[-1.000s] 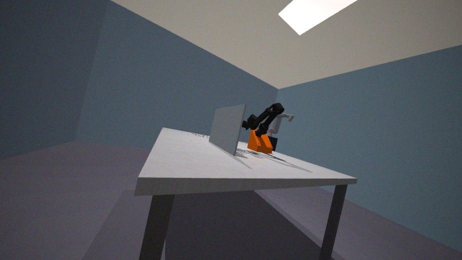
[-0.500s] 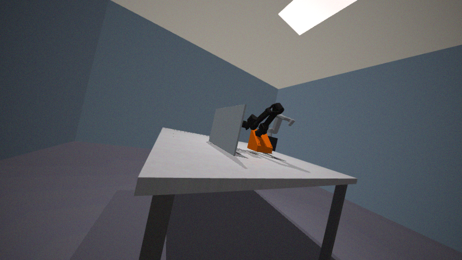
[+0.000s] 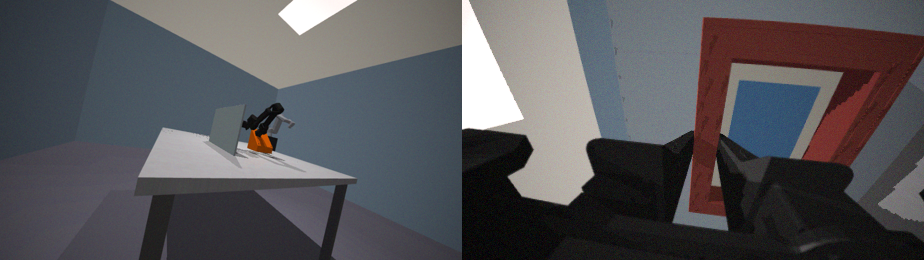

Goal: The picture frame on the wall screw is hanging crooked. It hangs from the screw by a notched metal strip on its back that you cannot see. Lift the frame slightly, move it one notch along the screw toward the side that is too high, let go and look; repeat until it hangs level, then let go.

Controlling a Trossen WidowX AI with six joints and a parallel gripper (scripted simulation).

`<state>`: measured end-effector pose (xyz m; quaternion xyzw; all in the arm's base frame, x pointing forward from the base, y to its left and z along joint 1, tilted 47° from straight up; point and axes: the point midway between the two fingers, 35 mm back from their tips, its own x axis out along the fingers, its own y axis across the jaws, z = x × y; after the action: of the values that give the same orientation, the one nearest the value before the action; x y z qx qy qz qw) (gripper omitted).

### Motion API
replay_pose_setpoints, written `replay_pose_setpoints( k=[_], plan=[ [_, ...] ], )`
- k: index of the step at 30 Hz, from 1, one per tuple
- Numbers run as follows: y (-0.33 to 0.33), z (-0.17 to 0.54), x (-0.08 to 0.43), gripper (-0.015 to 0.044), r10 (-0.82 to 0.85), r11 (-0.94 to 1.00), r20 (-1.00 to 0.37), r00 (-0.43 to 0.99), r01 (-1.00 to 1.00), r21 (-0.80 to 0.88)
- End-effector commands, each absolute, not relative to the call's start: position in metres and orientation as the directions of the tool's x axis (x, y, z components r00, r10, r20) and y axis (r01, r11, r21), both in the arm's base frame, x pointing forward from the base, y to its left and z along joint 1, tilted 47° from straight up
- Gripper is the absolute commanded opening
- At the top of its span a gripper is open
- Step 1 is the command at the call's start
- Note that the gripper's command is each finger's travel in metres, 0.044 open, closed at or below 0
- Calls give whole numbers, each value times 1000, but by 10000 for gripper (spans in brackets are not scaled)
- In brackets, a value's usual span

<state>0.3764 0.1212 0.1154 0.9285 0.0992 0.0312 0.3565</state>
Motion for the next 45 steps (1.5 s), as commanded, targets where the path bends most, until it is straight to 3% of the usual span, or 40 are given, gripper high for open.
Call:
replay_pose_setpoints(
  k=[1,6,11,19,33,45],
  plan=[
    [121,115,376,131,207,-722,-13,978,161,673],
    [121,115,376,260,207,-722,-13,978,161,673],
    [121,116,368,260,207,-716,-14,978,161,679],
    [103,114,280,260,208,-641,-29,978,159,751],
    [69,157,300,260,207,-513,-25,978,130,848],
    [27,205,275,260,202,-339,-16,979,86,937]
  ],
)
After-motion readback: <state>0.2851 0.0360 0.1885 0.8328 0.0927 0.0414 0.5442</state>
